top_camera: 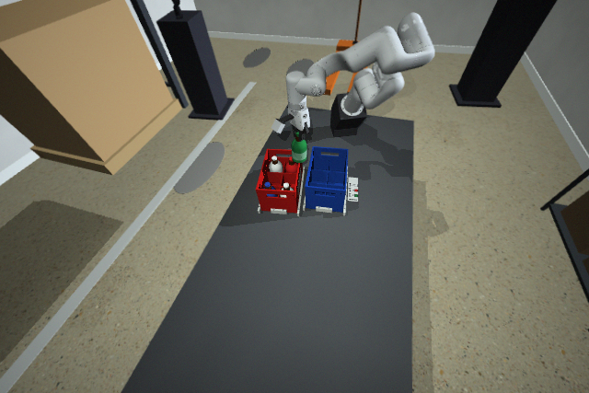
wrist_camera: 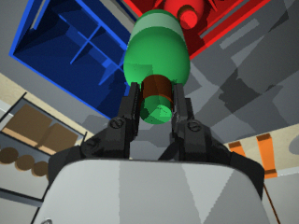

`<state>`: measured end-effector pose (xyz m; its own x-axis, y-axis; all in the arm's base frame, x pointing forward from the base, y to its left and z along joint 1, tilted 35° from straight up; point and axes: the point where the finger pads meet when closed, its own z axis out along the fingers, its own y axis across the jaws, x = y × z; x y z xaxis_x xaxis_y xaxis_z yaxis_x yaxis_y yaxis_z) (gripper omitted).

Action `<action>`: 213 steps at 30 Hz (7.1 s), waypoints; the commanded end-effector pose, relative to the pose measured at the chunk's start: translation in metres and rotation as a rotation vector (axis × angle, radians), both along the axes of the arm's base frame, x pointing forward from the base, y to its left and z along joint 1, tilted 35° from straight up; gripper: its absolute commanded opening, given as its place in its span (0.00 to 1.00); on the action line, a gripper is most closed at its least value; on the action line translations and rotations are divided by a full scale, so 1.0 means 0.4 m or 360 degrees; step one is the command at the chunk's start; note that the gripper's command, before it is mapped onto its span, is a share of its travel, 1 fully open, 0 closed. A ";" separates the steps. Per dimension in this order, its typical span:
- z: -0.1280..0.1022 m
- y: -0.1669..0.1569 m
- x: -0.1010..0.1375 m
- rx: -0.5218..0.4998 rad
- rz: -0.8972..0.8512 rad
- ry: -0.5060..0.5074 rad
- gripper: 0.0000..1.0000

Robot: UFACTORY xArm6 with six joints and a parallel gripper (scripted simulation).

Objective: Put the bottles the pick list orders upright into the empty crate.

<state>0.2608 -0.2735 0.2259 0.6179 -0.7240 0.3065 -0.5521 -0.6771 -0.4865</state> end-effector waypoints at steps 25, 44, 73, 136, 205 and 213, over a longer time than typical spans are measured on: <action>-0.013 0.107 -0.050 -0.0006 -0.0002 -0.0003 0.00; -0.025 0.183 -0.085 -0.0006 -0.0002 -0.0003 0.00; -0.036 0.252 -0.117 -0.0006 -0.0002 -0.0002 0.00; -0.077 0.256 -0.089 -0.0006 -0.0002 -0.0003 0.00; -0.202 0.276 -0.003 -0.0005 -0.0002 -0.0003 0.00; -0.214 0.278 0.006 -0.0005 -0.0002 -0.0003 0.00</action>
<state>0.2609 -0.1618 0.1414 0.6176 -0.7241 0.3071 -0.5524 -0.6773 -0.4860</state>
